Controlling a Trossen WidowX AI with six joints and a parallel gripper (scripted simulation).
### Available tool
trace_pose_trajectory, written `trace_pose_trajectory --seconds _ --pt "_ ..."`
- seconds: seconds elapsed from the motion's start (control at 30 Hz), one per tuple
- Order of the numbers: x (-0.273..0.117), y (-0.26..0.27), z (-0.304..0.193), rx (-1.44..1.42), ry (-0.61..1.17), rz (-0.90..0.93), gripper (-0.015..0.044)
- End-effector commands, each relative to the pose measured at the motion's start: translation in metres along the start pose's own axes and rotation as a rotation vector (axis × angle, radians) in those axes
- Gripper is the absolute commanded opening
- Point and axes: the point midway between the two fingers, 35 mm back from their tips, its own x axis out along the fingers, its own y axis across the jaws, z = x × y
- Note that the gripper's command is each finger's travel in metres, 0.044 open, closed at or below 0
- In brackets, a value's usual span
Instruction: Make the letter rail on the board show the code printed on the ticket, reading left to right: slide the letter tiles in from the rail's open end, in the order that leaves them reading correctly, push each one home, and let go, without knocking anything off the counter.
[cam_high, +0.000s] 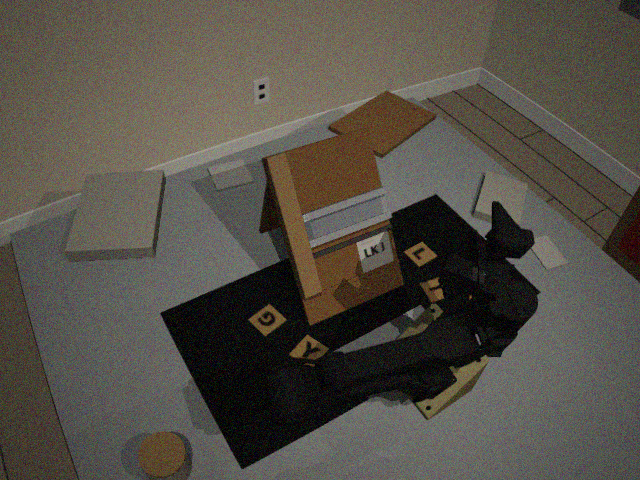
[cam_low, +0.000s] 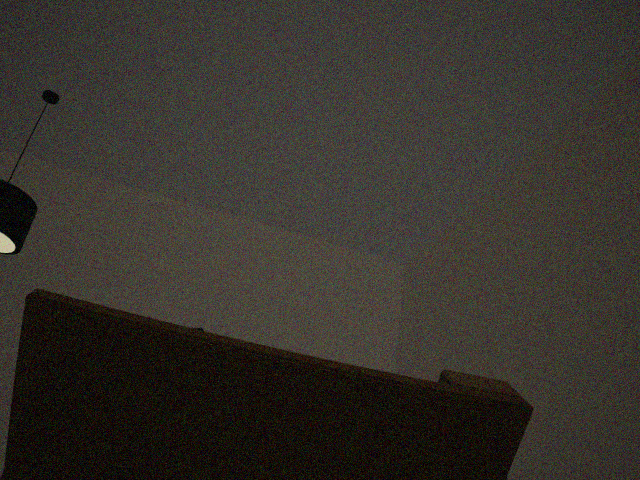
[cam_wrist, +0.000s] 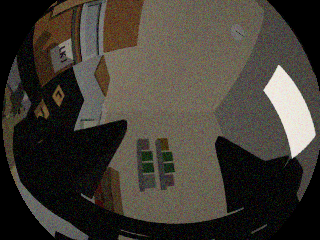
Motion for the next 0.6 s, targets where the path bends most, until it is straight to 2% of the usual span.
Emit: trace_pose_trajectory --seconds 0.0,0.17,0.33,0.57 --pt "0.037 0.054 0.013 0.519 -0.049 0.250 0.0440" --pt "0.059 0.121 0.038 1.022 0.047 0.577 0.0440" --pt "0.057 0.182 0.063 1.389 0.281 0.870 0.0440" --pt "0.056 0.190 0.067 1.432 0.324 0.907 0.0440"
